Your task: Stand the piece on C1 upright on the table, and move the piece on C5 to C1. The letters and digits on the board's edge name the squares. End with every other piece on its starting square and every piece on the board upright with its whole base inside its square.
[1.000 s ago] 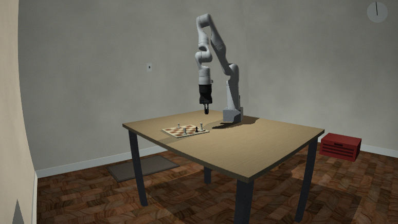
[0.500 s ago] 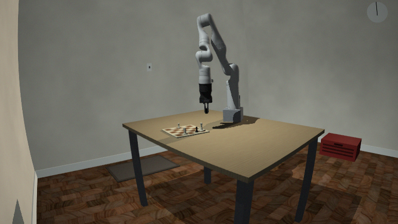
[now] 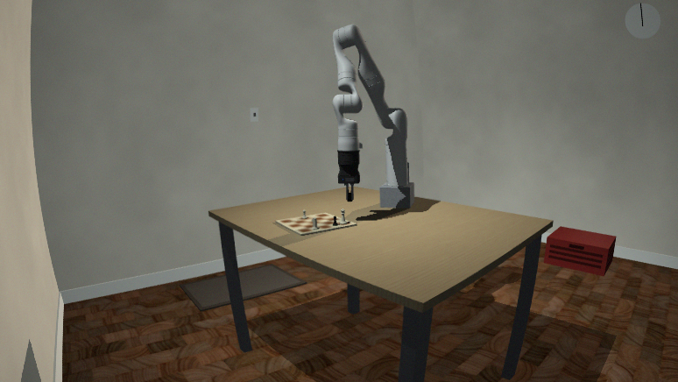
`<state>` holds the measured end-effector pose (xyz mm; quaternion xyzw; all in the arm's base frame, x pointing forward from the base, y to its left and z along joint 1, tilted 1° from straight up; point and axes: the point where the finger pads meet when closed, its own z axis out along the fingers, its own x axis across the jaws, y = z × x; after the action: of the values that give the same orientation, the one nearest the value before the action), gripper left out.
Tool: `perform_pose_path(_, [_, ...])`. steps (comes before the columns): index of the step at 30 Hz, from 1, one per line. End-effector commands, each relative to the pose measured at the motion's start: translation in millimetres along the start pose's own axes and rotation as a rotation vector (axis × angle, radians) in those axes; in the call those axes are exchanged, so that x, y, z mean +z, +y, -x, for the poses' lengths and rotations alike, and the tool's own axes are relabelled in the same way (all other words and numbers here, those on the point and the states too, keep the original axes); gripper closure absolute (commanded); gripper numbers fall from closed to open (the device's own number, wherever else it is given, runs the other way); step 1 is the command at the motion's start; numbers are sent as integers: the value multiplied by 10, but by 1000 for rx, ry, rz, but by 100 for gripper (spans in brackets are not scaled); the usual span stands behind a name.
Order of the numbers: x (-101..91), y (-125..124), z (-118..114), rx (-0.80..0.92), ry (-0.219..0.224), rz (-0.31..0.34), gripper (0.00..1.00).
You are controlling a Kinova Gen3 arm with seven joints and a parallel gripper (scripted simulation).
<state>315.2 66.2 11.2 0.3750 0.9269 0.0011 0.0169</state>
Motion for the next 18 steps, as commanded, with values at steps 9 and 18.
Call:
perform_pose_path(9, [460,-45,-81,-12,13,-19,100])
perform_pose_path(18, [668,-51,-85,-12,13,-19,100])
